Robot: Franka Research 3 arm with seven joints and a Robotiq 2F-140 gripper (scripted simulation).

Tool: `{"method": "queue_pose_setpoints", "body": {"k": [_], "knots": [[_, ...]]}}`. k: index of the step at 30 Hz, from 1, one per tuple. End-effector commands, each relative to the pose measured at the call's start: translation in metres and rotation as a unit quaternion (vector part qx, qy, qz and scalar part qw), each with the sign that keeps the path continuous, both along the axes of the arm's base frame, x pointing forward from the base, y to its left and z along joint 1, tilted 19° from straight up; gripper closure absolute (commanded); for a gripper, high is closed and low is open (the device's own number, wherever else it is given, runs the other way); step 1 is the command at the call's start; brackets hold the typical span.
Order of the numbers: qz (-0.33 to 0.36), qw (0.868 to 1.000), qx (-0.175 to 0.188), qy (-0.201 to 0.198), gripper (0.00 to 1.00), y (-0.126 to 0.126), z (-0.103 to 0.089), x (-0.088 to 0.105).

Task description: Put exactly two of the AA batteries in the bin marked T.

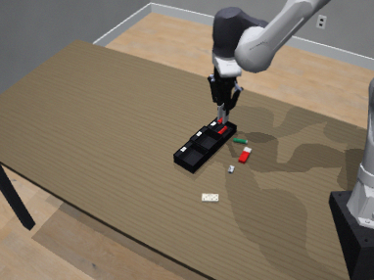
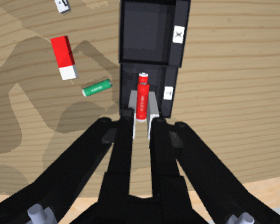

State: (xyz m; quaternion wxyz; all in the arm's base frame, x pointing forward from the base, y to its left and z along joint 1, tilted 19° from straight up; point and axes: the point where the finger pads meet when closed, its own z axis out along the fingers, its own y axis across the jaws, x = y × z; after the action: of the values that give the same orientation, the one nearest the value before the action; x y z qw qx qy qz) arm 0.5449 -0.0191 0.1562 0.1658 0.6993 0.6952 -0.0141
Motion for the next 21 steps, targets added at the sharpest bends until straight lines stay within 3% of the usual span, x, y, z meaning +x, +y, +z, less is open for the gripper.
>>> {"method": "queue_pose_setpoints", "body": {"k": [1, 21], "knots": [[0.003, 1.000, -0.001, 0.003, 0.95, 0.001, -0.003, -0.001], [0.003, 1.000, -0.001, 0.003, 0.95, -0.008, -0.036, 0.006]]}}
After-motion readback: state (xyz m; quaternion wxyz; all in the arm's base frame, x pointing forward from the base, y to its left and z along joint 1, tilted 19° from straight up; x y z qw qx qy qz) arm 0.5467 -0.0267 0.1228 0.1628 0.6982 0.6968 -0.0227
